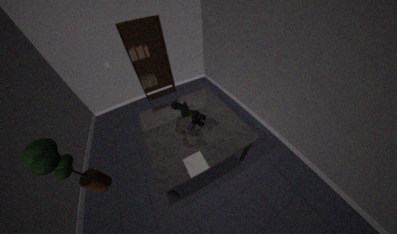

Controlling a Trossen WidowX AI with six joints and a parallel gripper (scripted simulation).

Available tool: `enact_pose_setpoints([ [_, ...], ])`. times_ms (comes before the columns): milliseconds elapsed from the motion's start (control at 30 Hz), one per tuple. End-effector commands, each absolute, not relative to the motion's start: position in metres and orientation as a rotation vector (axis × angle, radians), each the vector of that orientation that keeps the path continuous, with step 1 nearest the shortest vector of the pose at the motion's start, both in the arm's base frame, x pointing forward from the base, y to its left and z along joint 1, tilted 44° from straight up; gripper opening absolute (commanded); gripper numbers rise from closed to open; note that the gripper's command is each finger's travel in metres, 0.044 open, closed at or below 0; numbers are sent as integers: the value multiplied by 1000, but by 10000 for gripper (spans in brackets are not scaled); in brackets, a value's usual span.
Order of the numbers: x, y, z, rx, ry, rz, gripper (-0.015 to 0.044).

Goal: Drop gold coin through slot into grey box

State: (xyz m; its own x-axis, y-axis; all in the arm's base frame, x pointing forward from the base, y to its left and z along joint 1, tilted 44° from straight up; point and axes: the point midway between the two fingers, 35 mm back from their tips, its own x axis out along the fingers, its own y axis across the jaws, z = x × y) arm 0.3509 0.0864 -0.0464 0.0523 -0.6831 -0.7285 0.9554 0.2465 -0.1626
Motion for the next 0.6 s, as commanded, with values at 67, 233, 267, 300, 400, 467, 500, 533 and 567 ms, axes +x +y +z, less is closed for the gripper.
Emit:
enact_pose_setpoints([
  [67, 354, 87, -47, 263, 931, -1212, 0],
  [233, 356, 87, -46, 134, 1023, -1129, 0],
  [267, 357, 87, -46, 121, 1032, -1121, 0],
  [300, 357, 87, -46, 116, 1035, -1118, 0],
  [400, 357, 87, -46, 116, 1035, -1118, 0],
  [467, 356, 86, -45, 116, 1035, -1118, 0],
  [500, 355, 85, -44, 116, 1035, -1118, 0],
  [533, 353, 84, -42, 116, 1036, -1118, 0],
  [567, 352, 82, -40, 116, 1036, -1118, 0],
])
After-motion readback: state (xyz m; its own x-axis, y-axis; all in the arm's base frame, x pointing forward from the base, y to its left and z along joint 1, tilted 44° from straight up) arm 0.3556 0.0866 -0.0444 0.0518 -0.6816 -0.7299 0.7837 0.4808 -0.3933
